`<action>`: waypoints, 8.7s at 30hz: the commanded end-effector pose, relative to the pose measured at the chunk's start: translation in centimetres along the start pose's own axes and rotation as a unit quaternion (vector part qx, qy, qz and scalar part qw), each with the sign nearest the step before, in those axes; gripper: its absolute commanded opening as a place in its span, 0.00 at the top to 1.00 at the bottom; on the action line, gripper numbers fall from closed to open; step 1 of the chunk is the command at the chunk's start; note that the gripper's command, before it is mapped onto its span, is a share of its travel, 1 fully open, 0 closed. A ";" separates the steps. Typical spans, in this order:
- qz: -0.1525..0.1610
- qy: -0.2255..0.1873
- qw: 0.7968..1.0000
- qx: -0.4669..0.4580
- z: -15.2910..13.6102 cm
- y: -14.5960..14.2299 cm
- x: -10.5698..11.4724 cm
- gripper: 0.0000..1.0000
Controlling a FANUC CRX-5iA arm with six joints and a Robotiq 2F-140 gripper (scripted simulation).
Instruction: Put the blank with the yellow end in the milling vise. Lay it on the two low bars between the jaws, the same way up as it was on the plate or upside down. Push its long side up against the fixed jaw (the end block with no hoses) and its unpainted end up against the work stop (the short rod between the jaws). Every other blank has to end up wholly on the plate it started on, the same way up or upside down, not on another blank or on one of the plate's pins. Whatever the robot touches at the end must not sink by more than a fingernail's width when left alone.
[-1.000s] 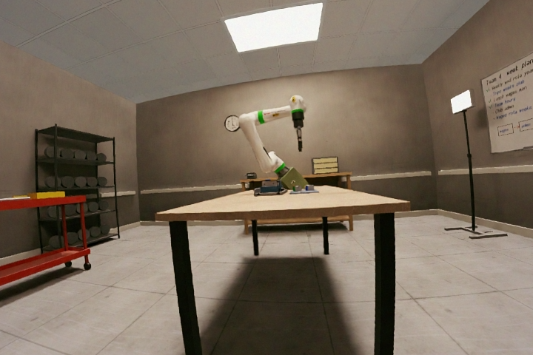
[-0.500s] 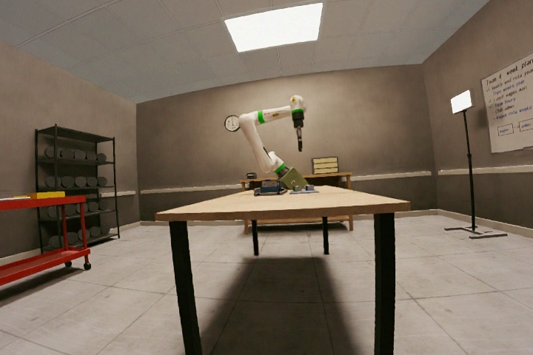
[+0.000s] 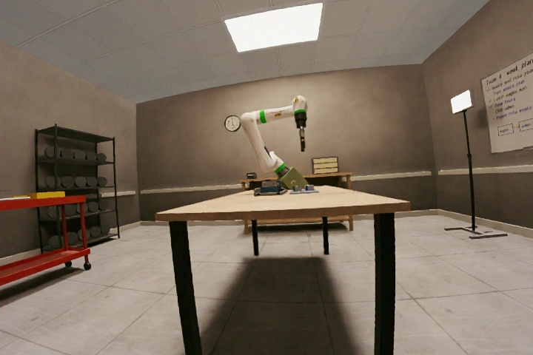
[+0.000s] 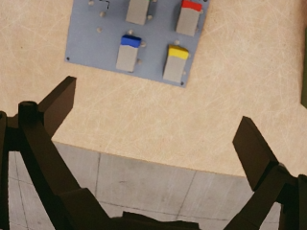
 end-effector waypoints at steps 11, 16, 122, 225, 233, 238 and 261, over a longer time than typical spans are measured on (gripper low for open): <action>0.001 -0.001 1.000 0.000 -0.9 0.6 0.1 0.00; 0.001 -0.001 1.000 0.000 -0.9 0.6 0.1 0.00; 0.001 -0.001 1.000 0.000 -0.3 0.2 0.1 0.00; 0.001 -0.001 1.000 0.000 -1.7 0.4 -2.8 0.00; 0.001 -0.001 1.000 0.000 -1.6 0.4 -2.9 0.00; 0.001 -0.001 1.000 0.000 -1.5 0.4 -2.9 0.00; 0.001 -0.001 1.000 0.000 -1.5 0.4 -2.9 0.00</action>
Point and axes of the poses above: the point where the finger pads meet when closed, its own x axis back along the fingers, its own y axis across the jaws, z = x × y, the point moved 2 cm from there along x, back along the fingers, and after that the axes turned 3 degrees about -x, right-handed, at the moved point
